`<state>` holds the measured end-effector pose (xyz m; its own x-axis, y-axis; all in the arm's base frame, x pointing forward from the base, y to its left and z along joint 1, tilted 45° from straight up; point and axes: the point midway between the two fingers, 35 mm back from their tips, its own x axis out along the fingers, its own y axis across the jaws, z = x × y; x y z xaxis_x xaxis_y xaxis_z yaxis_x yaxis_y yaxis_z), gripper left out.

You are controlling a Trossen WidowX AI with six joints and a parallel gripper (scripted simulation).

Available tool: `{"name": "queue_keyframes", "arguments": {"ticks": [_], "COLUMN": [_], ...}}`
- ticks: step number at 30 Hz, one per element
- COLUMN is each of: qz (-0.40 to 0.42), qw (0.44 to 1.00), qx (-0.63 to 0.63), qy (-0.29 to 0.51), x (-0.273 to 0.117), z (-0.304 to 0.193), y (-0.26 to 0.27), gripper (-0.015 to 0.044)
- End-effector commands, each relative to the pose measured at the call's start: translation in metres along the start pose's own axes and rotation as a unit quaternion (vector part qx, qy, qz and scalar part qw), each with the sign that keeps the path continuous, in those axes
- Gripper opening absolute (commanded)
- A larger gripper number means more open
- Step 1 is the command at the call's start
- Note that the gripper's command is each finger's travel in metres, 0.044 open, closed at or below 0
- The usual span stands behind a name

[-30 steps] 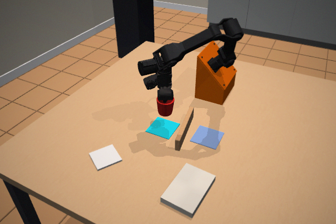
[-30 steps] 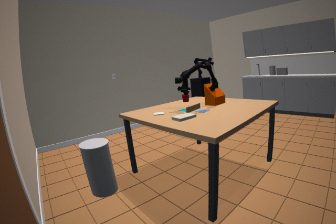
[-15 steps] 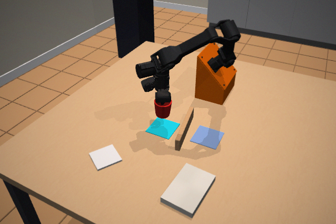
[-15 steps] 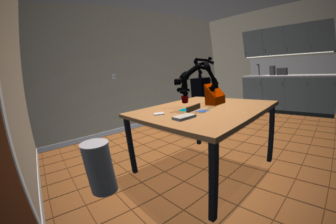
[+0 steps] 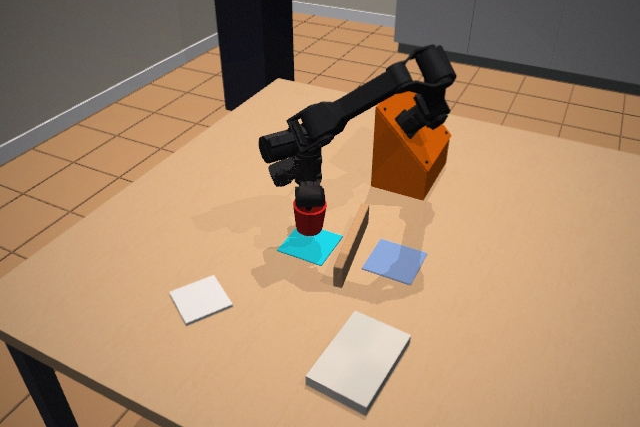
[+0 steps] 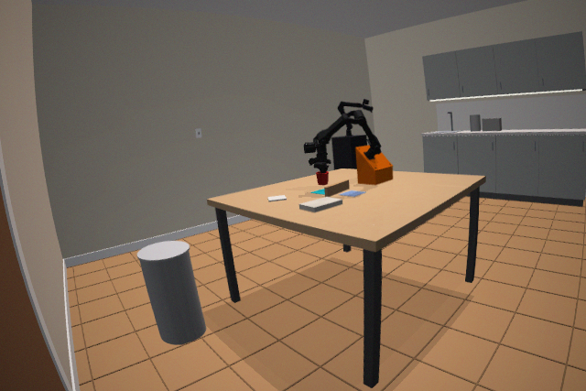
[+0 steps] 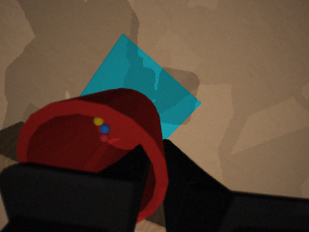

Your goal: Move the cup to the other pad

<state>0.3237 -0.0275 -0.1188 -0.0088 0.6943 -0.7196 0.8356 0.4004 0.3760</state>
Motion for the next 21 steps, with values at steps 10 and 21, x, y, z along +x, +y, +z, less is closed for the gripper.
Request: {"name": "queue_keyframes", "arguments": {"ticks": [10, 21], "qz": [-0.001, -0.001], "qw": [1.000, 1.000], "qx": [0.005, 0.005], "qy": [0.005, 0.006], "x": [0.028, 0.041], "z": [-0.002, -0.003], "y": [-0.003, -0.004], "gripper": [0.0000, 0.0000]}}
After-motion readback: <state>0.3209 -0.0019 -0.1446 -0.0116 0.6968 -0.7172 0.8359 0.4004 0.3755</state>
